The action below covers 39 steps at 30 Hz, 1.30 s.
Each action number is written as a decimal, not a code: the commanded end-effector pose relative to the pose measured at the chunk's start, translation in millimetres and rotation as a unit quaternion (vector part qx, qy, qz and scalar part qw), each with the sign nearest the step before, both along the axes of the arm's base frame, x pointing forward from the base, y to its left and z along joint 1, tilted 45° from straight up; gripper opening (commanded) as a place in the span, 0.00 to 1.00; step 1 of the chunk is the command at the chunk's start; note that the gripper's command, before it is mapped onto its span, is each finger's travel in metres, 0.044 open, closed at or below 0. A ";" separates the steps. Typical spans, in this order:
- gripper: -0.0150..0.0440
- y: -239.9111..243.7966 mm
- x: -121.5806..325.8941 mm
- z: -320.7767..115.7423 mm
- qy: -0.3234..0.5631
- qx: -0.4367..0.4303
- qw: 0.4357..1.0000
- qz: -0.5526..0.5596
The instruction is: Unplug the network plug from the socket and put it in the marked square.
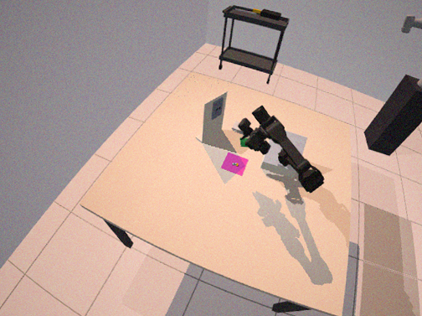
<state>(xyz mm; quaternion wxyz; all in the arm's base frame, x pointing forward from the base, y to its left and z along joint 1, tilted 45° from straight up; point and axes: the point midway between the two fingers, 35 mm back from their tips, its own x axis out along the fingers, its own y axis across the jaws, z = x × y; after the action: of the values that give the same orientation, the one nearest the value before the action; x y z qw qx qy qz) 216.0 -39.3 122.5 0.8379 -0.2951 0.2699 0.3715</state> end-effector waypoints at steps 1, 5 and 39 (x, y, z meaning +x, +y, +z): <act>0.52 -9.1 0.1 10.6 -0.005 0.000 1.000 0.001; 0.52 -17.0 -1.3 19.4 -0.007 0.001 1.000 0.000; 1.00 -31.5 -4.9 36.2 -0.013 0.005 1.000 -0.002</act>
<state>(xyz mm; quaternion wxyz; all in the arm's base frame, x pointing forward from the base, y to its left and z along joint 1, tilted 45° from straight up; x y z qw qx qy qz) 210.9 -70.9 158.1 0.8433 -0.2945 0.2596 0.3670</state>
